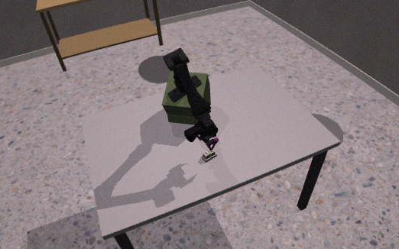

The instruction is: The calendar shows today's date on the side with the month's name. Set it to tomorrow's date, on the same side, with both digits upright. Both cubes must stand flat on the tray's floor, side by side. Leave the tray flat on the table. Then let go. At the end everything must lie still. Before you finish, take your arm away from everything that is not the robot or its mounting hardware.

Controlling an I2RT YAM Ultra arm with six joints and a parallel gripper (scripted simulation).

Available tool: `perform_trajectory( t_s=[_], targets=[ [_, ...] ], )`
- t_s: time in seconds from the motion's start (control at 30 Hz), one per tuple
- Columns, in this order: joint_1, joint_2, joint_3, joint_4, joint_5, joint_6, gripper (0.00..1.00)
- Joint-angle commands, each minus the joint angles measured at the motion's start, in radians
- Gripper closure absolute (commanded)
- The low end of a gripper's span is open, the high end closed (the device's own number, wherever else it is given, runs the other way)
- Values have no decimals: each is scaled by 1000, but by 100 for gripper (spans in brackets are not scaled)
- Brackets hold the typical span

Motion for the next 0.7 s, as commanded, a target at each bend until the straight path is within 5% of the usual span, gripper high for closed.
perform_trajectory(
  t_s=[0.0, 0.67],
  targets=[
    [2, -7, 5, -12, 8, 2, 0],
    [4, -15, 7, -22, 9, 4, 0]
  ],
)
